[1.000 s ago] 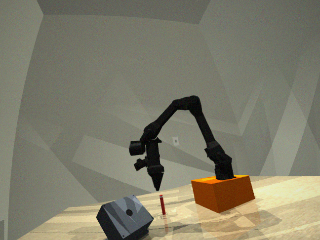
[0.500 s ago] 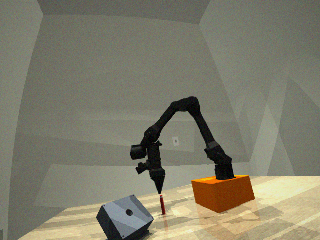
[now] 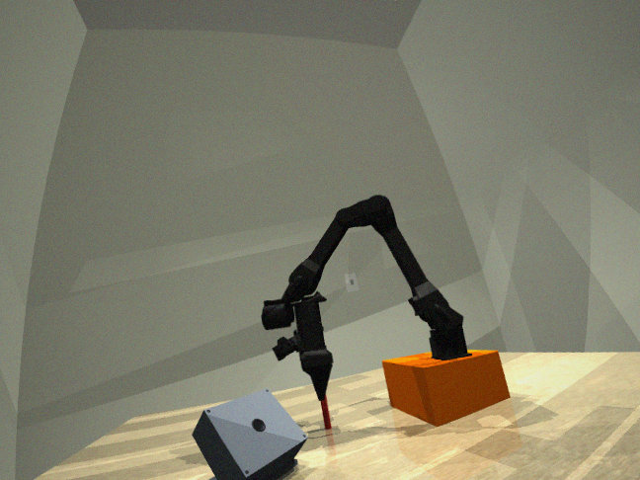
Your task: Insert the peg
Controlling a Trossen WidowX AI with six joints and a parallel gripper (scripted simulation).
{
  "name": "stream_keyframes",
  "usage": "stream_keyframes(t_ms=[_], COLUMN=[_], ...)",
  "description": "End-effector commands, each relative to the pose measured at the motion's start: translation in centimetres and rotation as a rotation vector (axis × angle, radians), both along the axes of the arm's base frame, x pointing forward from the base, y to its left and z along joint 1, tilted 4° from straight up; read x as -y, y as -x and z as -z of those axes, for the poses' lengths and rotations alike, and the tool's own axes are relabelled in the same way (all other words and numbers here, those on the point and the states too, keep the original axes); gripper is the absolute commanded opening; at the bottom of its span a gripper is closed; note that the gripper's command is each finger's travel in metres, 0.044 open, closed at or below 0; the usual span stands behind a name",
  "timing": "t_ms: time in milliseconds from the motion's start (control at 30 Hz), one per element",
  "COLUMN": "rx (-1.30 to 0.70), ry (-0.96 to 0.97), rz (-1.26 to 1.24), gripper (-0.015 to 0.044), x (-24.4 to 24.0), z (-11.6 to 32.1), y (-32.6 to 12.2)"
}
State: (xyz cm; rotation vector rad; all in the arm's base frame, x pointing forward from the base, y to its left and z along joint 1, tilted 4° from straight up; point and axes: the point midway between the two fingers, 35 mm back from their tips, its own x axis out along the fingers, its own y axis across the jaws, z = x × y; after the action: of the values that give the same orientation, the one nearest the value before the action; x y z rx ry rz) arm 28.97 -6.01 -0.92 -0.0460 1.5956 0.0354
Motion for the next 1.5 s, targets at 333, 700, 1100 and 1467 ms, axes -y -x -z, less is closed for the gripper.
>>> stream_keyframes(t_ms=[333,700,1100,1467], rx=[-0.018,-0.018,-0.008,-0.008], ry=[0.002,0.002,-0.001,-0.001], rz=[-0.004,-0.004,0.000,0.000], gripper=[0.0440,0.0440,0.0151,0.0000], x=[0.0,0.0,0.0,0.0], z=[2.5,3.2,3.0,3.0], y=[0.7,0.8,0.5,0.5])
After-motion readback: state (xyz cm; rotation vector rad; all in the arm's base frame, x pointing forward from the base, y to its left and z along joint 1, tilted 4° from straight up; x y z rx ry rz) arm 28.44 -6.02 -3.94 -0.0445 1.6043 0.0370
